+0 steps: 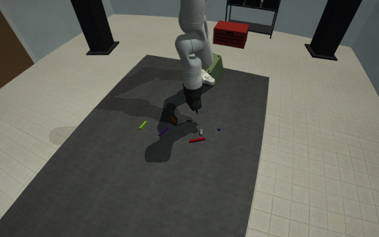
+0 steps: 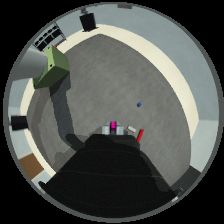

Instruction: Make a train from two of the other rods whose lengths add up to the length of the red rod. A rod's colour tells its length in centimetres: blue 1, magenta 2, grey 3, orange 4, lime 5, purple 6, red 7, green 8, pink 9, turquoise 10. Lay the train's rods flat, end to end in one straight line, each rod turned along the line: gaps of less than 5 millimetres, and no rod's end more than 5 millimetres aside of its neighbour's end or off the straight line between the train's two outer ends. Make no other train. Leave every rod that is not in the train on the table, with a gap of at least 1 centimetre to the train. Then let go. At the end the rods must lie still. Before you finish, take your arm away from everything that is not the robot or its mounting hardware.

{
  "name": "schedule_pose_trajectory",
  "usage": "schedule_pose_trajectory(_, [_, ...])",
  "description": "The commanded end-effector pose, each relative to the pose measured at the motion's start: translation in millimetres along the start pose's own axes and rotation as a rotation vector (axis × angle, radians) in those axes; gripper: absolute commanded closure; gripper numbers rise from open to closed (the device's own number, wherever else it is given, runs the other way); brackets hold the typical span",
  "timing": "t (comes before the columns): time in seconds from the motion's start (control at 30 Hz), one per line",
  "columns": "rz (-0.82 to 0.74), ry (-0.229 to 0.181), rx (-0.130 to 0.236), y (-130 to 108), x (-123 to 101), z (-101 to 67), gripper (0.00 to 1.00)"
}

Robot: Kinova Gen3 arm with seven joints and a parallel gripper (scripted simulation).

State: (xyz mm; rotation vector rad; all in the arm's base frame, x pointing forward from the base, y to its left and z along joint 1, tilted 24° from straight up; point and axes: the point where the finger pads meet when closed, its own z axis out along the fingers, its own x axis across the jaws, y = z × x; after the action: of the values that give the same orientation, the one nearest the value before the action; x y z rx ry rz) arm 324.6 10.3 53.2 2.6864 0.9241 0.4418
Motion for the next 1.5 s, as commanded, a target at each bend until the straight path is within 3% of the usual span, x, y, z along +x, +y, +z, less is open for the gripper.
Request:
schedule_pose_trajectory(0.0, [0.012, -0.017, -0.013, 5, -11, 12.5, 0.76])
schedule_pose_trajectory(0.27, [0.012, -0.017, -0.013, 5, -12, 42.6, 0.76])
schedule_pose_trajectory(0.47, [0.012, -0.017, -0.013, 5, -12, 54.3, 0.76])
schedule_pose_trajectory(1.47, [0.012, -0.017, -0.013, 6, -12, 56.0, 0.76])
